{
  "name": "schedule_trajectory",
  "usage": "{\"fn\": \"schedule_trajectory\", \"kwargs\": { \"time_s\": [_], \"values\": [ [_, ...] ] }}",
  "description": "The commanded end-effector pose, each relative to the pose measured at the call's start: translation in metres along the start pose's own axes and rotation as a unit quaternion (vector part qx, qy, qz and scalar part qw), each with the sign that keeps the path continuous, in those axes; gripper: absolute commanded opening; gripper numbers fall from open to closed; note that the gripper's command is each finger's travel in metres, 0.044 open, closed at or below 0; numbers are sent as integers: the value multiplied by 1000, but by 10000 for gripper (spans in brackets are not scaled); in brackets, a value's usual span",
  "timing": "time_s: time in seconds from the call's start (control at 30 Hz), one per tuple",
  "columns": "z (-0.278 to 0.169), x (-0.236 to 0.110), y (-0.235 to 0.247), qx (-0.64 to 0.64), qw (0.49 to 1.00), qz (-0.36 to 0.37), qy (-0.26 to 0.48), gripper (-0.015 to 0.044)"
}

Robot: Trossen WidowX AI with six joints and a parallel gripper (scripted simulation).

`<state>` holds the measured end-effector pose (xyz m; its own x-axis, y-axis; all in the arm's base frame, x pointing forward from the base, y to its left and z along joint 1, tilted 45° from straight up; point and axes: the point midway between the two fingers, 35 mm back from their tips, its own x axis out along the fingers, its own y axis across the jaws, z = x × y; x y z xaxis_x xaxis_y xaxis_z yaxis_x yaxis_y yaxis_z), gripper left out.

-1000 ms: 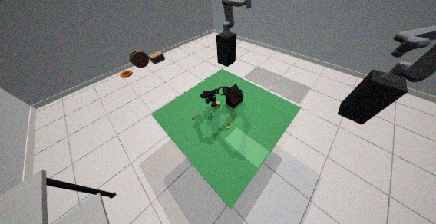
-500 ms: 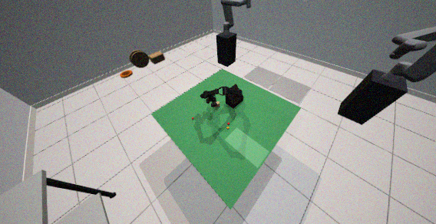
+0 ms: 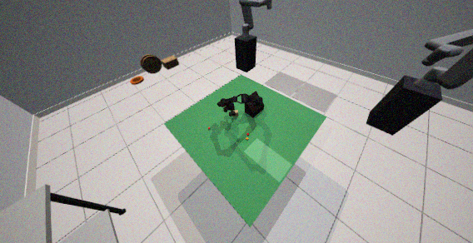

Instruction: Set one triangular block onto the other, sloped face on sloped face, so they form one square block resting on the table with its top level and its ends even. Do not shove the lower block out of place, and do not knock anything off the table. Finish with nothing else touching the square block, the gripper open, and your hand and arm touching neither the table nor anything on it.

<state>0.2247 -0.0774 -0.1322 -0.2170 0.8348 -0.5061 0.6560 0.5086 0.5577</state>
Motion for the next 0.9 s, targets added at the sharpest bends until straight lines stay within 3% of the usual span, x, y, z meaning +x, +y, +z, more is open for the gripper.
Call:
{"fn": "schedule_trajectory", "kwargs": {
  "time_s": [0.0, 0.27, 0.57, 0.87],
  "values": [
    [0, 0, 0, 0, 1000, 0, 0, 440],
    [0, -2, 0, 1, 1000, 0, -1, 440],
    [-1, -109, -1, 41, 999, 7, -25, 440],
    [1, -106, -1, 37, 999, 10, -32, 440]
  ]
}}
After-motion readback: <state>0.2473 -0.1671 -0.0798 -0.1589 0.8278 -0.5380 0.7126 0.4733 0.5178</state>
